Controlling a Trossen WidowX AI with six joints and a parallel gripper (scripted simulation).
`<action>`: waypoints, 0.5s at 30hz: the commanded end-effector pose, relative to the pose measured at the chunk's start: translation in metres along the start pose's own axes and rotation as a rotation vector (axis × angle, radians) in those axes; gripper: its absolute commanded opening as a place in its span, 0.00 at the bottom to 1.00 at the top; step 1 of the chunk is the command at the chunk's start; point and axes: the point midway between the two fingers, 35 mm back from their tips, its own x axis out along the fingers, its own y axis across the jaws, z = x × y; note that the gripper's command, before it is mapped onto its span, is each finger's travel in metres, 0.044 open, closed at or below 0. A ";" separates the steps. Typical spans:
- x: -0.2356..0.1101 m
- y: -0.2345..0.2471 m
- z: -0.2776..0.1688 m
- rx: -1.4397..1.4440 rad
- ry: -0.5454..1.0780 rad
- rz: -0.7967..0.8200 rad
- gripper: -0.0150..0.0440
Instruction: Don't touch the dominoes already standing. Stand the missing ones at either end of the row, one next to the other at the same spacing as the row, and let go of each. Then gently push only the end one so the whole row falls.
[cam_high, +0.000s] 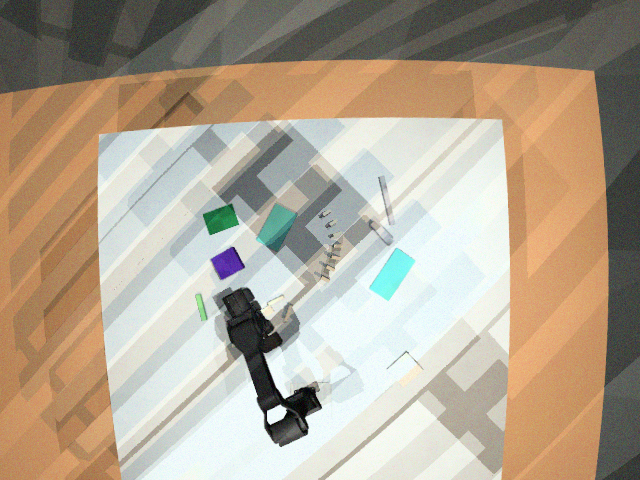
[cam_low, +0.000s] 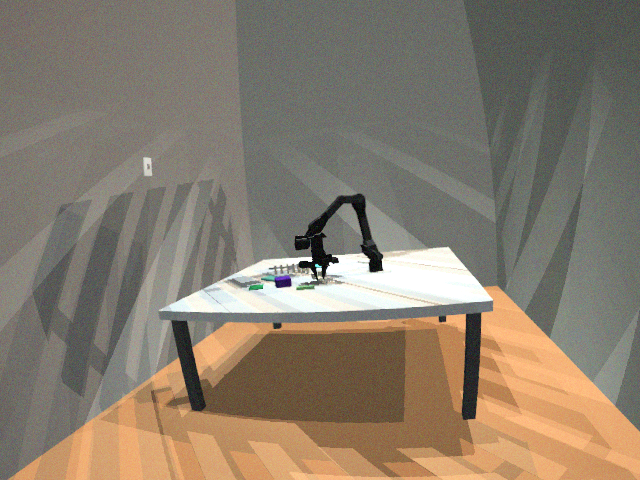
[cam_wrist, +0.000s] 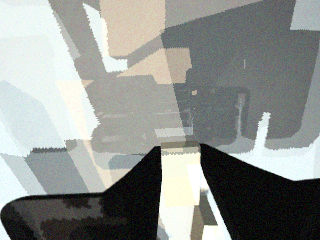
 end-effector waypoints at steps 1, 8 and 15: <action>0.001 0.000 0.001 -0.004 -0.005 0.001 0.44; -0.016 0.001 0.000 -0.004 -0.005 0.001 0.44; -0.094 0.003 -0.003 -0.004 -0.005 0.001 0.44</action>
